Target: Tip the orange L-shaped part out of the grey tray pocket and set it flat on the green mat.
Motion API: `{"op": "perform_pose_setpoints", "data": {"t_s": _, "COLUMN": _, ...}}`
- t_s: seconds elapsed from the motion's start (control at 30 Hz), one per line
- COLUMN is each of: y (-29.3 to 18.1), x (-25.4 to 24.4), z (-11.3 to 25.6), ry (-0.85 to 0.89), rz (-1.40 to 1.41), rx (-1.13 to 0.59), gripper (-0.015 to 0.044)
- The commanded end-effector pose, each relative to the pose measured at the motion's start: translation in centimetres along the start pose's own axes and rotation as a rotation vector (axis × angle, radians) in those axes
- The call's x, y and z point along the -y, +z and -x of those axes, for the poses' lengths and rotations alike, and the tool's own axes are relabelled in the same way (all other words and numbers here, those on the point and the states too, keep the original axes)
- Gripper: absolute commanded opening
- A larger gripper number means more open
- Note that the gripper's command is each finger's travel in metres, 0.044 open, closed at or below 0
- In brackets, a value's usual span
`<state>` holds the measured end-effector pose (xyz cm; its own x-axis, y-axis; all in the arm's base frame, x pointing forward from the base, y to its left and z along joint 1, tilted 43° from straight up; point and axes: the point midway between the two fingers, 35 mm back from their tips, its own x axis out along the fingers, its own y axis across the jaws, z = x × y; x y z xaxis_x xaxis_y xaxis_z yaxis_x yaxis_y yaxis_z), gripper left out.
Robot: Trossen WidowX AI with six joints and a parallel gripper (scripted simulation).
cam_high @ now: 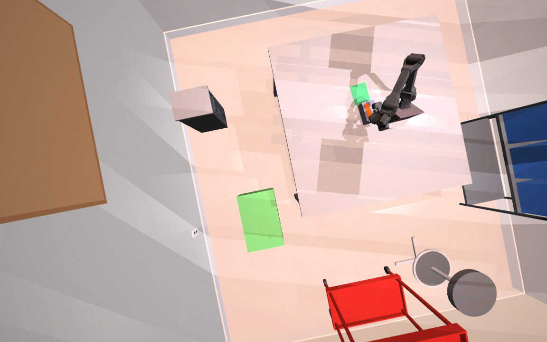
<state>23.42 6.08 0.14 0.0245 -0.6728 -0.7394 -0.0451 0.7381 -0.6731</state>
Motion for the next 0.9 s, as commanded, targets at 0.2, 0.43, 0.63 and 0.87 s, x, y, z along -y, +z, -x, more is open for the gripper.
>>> {"op": "perform_pose_setpoints", "data": {"t_s": 0.2, "y": -0.2, "x": 0.0, "z": -0.8, "ry": -0.006, "rz": 0.008, "rx": 0.0, "gripper": 0.018}}
{"op": "perform_pose_setpoints", "data": {"t_s": 0.43, "y": -0.1, "x": 0.0, "z": -1.8, "ry": -0.006, "rz": 0.008, "rx": 0.0, "gripper": 0.018}}
{"op": "perform_pose_setpoints", "data": {"t_s": 0.63, "y": -0.1, "x": 0.0, "z": -2.8, "ry": -0.006, "rz": 0.008, "rx": 0.0, "gripper": 0.018}}
{"op": "perform_pose_setpoints", "data": {"t_s": 0.87, "y": -0.2, "x": 0.1, "z": -4.0, "ry": -0.007, "rz": 0.008, "rx": 0.0, "gripper": 0.018}}
